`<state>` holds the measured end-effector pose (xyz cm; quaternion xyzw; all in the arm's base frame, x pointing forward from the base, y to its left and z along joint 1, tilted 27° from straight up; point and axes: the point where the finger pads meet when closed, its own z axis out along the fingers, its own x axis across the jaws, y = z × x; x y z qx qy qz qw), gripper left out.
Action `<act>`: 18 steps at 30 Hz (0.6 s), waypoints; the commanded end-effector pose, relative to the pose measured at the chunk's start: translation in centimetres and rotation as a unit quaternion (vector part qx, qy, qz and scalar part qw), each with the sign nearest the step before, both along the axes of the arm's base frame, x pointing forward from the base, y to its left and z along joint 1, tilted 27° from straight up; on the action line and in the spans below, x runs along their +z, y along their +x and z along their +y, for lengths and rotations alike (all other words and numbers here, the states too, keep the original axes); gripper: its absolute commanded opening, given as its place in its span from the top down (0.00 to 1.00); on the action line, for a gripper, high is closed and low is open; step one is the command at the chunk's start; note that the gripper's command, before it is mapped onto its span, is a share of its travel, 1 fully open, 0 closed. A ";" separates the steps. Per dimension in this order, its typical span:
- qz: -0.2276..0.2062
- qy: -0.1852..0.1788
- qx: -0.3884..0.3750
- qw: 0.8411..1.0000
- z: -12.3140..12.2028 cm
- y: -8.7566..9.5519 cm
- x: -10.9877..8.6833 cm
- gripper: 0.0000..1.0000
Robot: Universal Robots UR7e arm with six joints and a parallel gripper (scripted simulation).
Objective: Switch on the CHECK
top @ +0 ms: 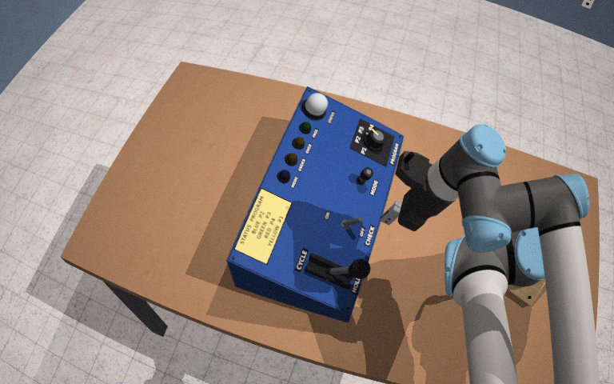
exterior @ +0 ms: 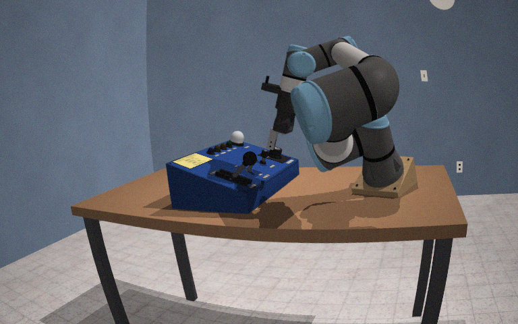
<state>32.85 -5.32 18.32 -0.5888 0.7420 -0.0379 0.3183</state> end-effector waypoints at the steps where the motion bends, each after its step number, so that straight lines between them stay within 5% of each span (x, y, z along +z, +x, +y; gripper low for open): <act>1: -0.001 -0.002 -0.004 1.000 0.3 0.9 -1.3 1.00; 18: -0.001 -0.002 -0.004 1.000 1.4 2.8 -4.1 1.00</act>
